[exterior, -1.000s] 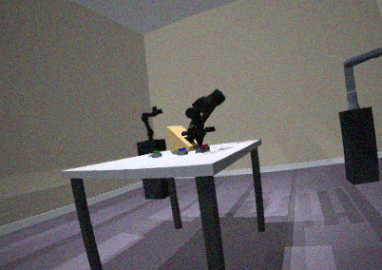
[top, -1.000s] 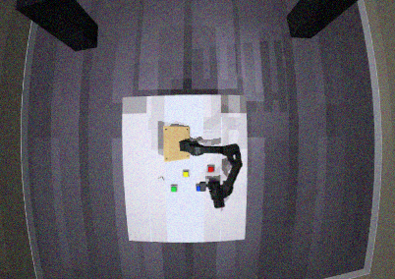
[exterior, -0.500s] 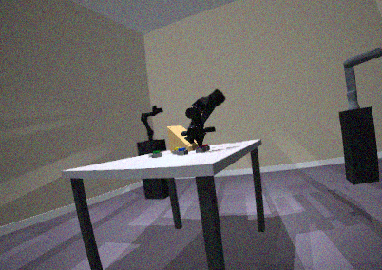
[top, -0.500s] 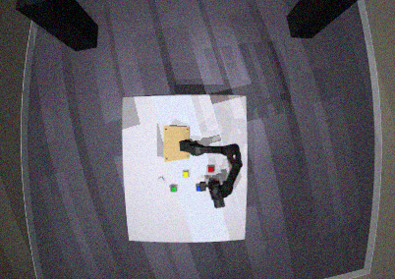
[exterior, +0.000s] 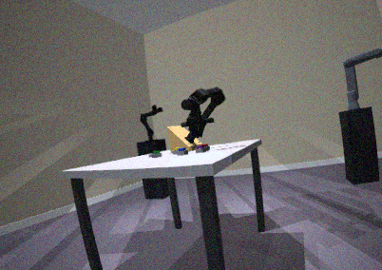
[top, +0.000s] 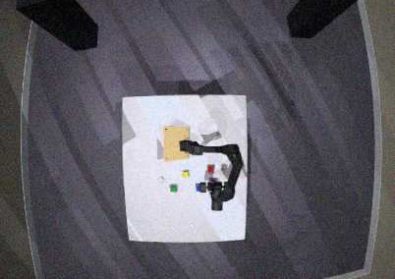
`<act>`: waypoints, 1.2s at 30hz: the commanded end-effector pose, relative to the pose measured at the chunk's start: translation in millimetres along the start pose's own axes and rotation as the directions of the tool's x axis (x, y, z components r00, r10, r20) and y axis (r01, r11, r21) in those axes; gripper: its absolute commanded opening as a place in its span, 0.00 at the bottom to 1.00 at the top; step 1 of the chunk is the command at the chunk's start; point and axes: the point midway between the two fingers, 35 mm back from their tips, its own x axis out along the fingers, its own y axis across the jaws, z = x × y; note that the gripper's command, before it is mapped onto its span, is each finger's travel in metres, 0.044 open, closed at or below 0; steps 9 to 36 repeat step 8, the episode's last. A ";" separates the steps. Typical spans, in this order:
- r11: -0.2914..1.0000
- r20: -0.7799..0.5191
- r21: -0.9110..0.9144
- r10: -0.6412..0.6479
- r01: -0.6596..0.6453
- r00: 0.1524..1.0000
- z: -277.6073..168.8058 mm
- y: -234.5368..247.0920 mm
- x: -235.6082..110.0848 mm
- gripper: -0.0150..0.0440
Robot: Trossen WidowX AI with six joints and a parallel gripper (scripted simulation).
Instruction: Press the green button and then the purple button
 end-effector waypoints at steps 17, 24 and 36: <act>1.000 0.016 -0.007 0.005 -0.005 1.000 -14.5 4.3 -40.4 0.87; 1.000 0.016 -0.007 0.005 -0.005 1.000 -14.5 4.3 -40.4 0.87; 1.000 0.016 -0.007 0.005 -0.005 1.000 -14.5 4.3 -40.4 0.87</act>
